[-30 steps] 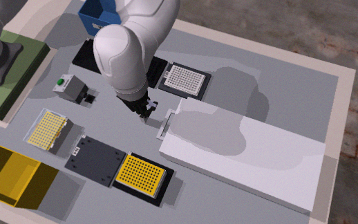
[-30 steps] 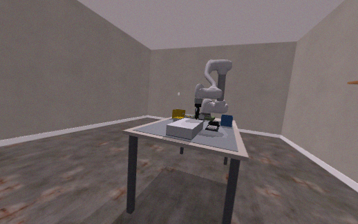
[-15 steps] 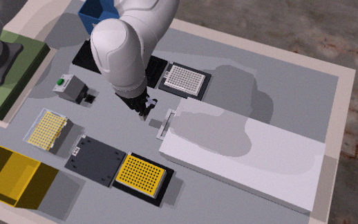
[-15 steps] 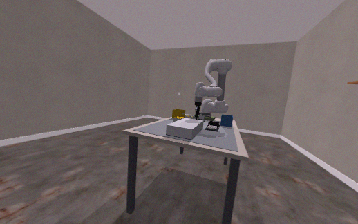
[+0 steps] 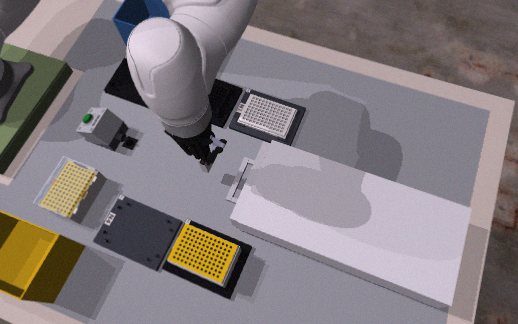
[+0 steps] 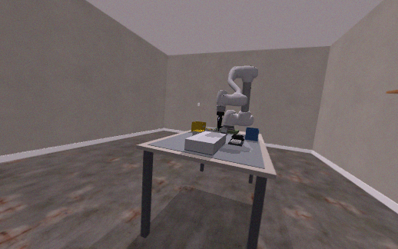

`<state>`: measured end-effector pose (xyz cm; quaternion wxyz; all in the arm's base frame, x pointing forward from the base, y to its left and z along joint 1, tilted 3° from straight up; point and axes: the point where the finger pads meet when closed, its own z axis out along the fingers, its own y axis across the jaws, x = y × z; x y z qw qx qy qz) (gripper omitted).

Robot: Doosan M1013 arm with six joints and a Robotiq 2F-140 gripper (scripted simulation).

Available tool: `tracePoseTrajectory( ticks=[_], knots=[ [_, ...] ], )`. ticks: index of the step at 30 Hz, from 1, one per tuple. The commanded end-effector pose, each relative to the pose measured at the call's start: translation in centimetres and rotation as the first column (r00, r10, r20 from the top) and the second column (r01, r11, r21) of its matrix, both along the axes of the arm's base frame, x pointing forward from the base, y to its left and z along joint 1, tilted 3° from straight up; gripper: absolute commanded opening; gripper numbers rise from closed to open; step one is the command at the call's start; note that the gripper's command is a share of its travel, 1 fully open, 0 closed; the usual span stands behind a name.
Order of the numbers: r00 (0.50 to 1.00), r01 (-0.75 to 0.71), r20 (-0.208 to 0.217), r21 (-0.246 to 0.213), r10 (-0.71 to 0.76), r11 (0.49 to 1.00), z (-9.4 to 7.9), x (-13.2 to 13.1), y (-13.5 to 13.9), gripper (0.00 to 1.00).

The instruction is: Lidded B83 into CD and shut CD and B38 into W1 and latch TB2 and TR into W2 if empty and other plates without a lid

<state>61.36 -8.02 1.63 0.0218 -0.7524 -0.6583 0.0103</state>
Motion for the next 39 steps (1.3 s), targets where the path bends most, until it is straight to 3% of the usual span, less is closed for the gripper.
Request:
tracePoseTrajectory(
  ticks=[1,39],
  knots=[
    [1.0,0.0,0.0,0.0,0.0,1.0,0.5,0.0,0.0,0.0],
    [1.0,0.0,0.0,0.0,0.0,1.0,5.0,0.2,-0.1,0.0]
  ],
)
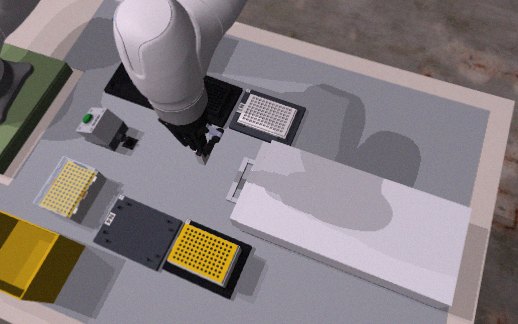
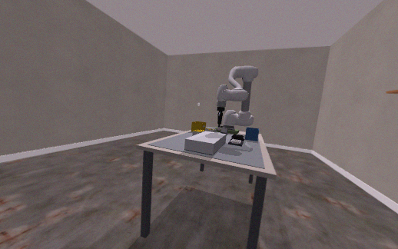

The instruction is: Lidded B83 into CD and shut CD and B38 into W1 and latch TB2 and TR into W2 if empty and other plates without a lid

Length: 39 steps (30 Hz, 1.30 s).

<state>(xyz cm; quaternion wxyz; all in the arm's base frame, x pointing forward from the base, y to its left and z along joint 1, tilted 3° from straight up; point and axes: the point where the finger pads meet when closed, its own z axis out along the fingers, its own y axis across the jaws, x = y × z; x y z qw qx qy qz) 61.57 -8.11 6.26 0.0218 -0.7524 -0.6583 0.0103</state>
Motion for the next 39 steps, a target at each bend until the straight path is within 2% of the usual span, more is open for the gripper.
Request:
tracePoseTrajectory(
  ticks=[1,17,27,28,33,39],
  knots=[
    [1.0,0.0,0.0,0.0,0.0,1.0,0.5,0.0,0.0,0.0],
    [1.0,0.0,0.0,0.0,0.0,1.0,2.4,0.1,0.0,0.0],
    [1.0,0.0,0.0,0.0,0.0,1.0,2.4,0.1,0.0,0.0],
    [0.999,0.033,-0.001,-0.001,-0.033,0.999,2.5,0.3,0.3,0.66],
    [0.98,0.198,-0.003,-0.009,-0.198,0.98,2.6,1.3,2.0,0.66],
    [0.921,0.389,-0.004,-0.019,-0.389,0.921,2.8,2.4,4.1,0.66]
  ],
)
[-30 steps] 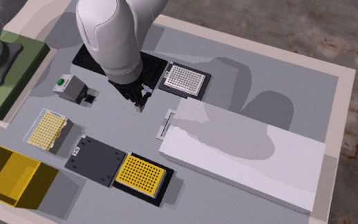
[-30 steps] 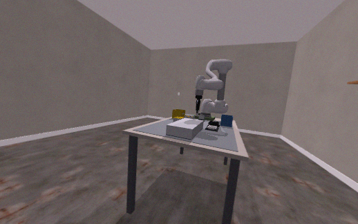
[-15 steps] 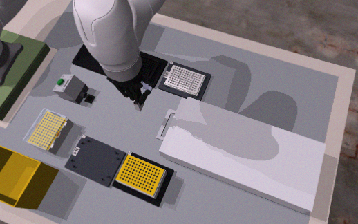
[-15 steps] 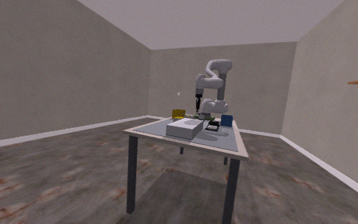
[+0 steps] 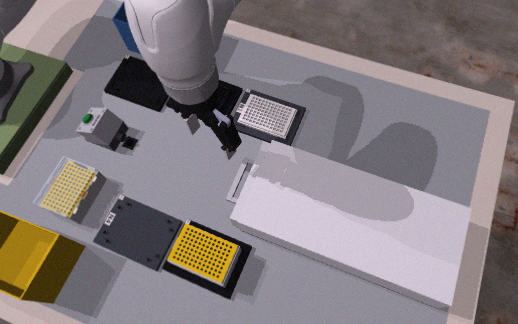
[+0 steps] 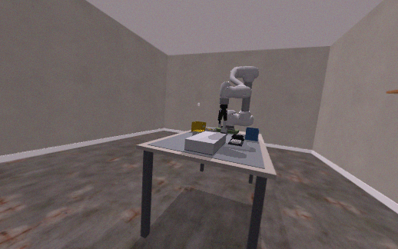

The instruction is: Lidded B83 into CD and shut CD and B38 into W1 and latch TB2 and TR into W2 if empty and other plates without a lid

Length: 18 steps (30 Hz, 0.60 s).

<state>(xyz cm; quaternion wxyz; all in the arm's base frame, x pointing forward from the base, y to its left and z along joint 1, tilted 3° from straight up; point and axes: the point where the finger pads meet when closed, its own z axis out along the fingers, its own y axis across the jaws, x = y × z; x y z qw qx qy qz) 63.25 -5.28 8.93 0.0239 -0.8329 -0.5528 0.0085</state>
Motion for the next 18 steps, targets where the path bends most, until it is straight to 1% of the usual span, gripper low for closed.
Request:
tracePoseTrajectory(
  ticks=[1,3,9,13,18],
  knots=[
    [0.986,0.166,-0.006,-0.019,-0.166,0.986,0.2,0.9,1.7,0.66],
    [0.986,0.166,-0.006,-0.019,-0.166,0.986,0.2,0.9,1.7,0.66],
    [0.933,0.359,-0.008,-0.028,-0.359,0.933,0.3,2.1,3.8,0.66],
    [0.877,0.479,-0.007,-0.035,-0.48,0.877,0.5,2.9,5.1,0.66],
    [0.786,0.618,-0.006,-0.042,-0.618,0.785,0.6,3.9,6.9,0.66]
  ],
)
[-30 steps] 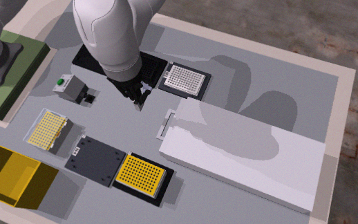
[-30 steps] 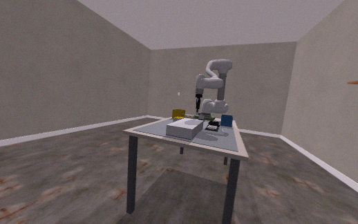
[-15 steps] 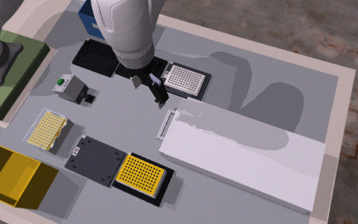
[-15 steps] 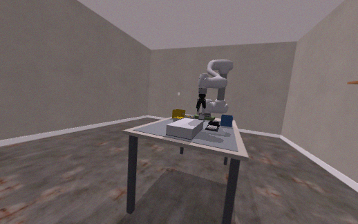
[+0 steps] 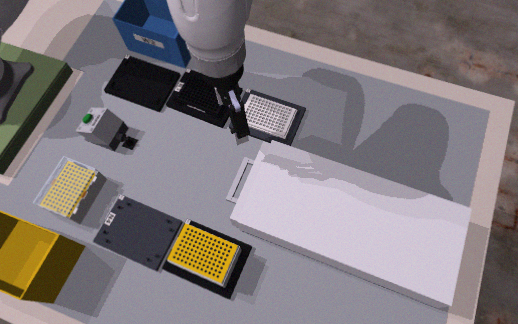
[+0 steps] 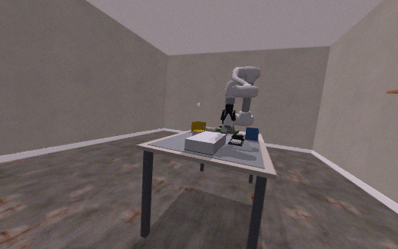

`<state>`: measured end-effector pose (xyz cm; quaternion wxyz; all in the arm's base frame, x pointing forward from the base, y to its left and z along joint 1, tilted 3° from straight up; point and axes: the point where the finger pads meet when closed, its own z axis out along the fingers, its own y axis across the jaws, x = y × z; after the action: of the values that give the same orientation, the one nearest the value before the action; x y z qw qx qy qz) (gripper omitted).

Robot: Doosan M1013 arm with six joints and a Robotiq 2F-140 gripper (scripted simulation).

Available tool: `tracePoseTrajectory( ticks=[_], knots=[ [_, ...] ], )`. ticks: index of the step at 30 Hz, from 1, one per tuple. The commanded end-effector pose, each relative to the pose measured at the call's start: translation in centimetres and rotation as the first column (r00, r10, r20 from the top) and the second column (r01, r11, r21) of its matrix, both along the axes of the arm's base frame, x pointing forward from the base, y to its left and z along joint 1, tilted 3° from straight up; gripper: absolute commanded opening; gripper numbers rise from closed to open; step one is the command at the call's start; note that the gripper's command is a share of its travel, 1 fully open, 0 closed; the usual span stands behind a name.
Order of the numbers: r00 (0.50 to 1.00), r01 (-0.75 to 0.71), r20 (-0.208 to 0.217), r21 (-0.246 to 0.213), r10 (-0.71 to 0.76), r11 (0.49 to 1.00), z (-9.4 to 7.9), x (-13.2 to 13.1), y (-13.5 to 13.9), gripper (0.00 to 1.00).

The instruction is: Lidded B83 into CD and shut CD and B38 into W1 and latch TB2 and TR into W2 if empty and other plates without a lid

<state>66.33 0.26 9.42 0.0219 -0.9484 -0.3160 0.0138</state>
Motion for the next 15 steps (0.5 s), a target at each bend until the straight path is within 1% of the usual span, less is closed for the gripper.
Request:
tracePoseTrajectory(
  ticks=[1,2,8,11,15],
  knots=[
    [0.99,0.138,-0.006,-0.02,-0.138,0.99,0.1,0.8,1.3,0.66],
    [0.99,0.138,-0.006,-0.02,-0.138,0.99,0.1,0.8,1.3,0.66],
    [0.943,0.332,-0.008,-0.029,-0.332,0.943,0.3,1.9,3.4,0.66],
    [0.905,0.424,-0.008,-0.034,-0.424,0.905,0.4,2.5,4.5,0.66],
    [0.841,0.54,-0.008,-0.04,-0.541,0.841,0.5,3.3,5.9,0.66]
  ],
)
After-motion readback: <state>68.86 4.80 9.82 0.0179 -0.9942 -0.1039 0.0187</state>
